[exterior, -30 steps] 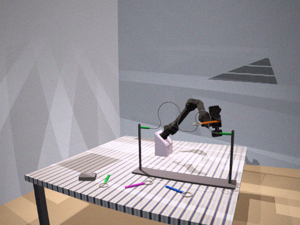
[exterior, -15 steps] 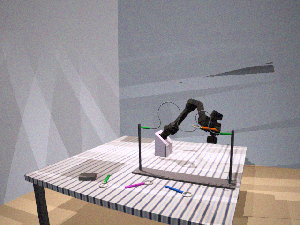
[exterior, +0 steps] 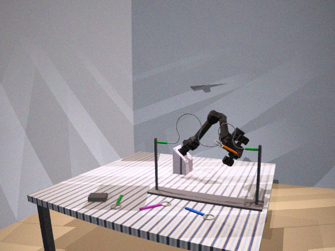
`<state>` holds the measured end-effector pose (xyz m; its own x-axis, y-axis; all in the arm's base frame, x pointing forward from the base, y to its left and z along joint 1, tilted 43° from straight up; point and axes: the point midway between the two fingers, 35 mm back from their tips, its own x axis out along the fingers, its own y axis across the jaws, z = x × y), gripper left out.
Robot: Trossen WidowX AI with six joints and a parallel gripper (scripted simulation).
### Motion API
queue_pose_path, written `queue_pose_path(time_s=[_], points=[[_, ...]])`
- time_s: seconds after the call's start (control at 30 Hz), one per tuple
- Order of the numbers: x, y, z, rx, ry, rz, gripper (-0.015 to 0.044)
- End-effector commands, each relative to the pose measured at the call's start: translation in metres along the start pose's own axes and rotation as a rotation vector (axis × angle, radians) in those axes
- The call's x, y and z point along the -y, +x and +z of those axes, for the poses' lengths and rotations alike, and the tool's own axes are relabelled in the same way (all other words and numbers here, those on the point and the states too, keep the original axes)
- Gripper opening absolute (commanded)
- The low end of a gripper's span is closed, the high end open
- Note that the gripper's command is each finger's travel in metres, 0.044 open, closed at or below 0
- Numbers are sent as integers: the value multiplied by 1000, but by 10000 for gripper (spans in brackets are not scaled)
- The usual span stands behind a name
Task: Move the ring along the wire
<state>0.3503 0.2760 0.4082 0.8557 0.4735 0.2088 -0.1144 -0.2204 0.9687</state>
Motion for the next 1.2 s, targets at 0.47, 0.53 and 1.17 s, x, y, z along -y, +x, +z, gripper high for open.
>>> queue_pose_path(time_s=[0.47, 0.53, 1.17], points=[[65, -15, 13, -50, -393, -218, -150], [71, -18, 16, -55, -434, -241, -150], [114, -41, 49, -93, -740, -414, -150]])
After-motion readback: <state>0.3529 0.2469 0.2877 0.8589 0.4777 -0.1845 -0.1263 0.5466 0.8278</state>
